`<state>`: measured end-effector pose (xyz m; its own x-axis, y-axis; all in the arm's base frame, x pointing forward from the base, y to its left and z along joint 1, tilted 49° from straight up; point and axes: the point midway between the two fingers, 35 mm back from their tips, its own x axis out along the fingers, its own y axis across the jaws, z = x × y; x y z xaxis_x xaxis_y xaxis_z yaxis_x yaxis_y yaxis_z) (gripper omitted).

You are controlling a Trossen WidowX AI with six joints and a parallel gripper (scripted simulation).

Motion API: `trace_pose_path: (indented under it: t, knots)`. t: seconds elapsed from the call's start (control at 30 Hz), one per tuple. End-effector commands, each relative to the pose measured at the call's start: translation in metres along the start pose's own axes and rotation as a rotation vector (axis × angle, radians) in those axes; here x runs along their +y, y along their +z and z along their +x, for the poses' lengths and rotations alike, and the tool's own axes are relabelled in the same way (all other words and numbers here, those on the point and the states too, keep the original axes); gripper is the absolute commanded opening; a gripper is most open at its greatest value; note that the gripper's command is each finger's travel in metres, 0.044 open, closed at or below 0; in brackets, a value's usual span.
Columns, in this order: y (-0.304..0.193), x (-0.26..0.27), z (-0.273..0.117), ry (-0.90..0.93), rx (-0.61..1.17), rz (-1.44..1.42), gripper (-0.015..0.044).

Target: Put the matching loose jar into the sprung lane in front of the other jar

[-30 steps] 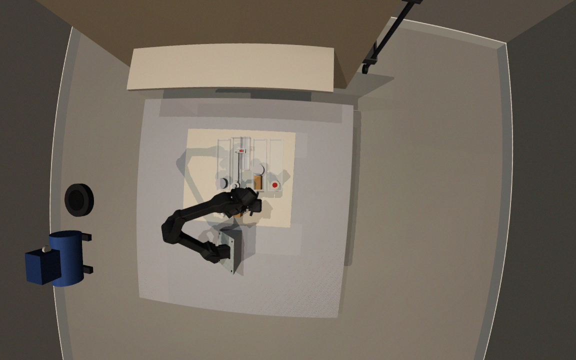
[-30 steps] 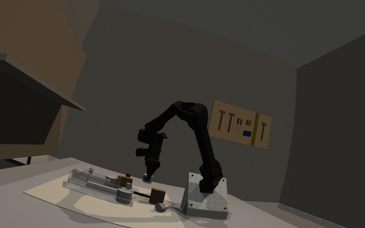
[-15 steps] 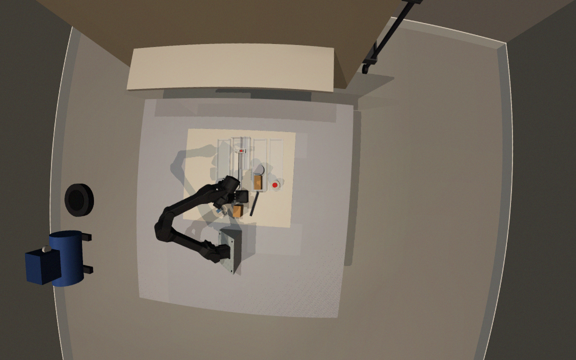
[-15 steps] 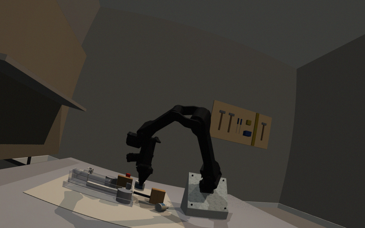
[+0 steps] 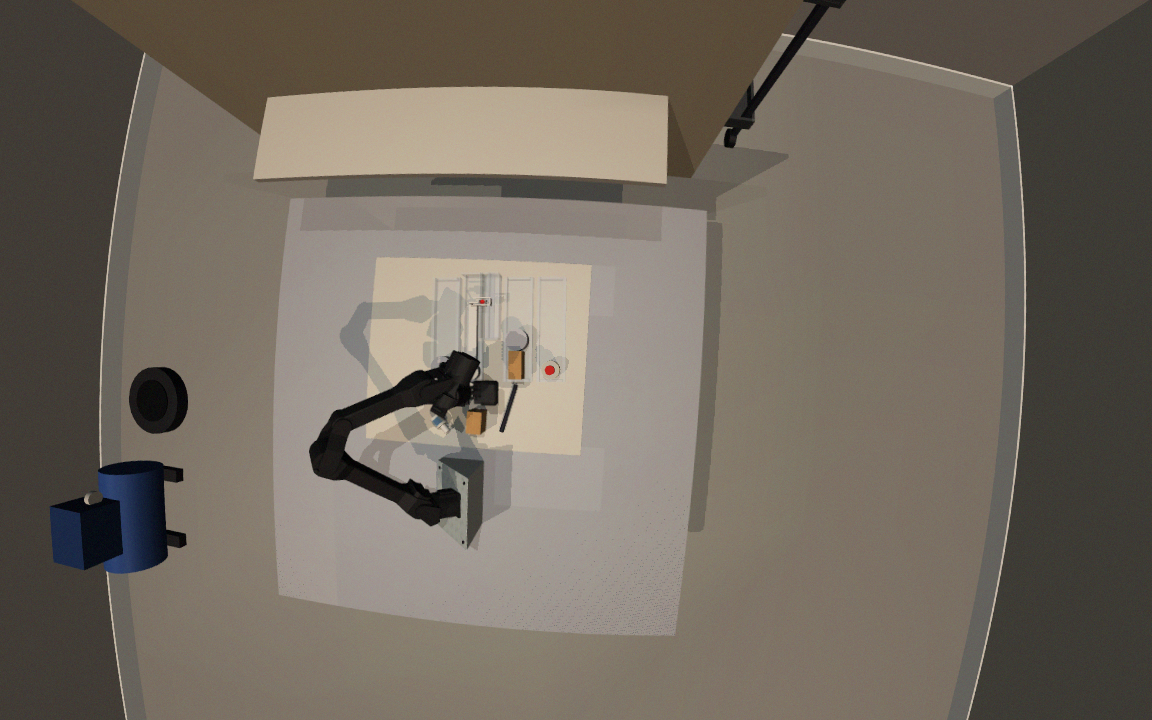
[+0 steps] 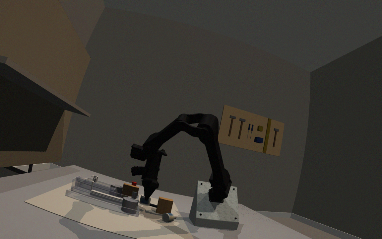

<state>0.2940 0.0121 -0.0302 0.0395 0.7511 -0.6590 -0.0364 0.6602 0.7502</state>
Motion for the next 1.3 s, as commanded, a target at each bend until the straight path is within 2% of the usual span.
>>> trace_pose_path:
  t: [0.0, 1.27]
  knots:
    - [0.001, 0.000, 0.000, 0.003, -0.003, 0.003, 0.0000]
    - [0.018, 0.000, 0.001, 0.003, -0.003, 0.003, 0.0000]
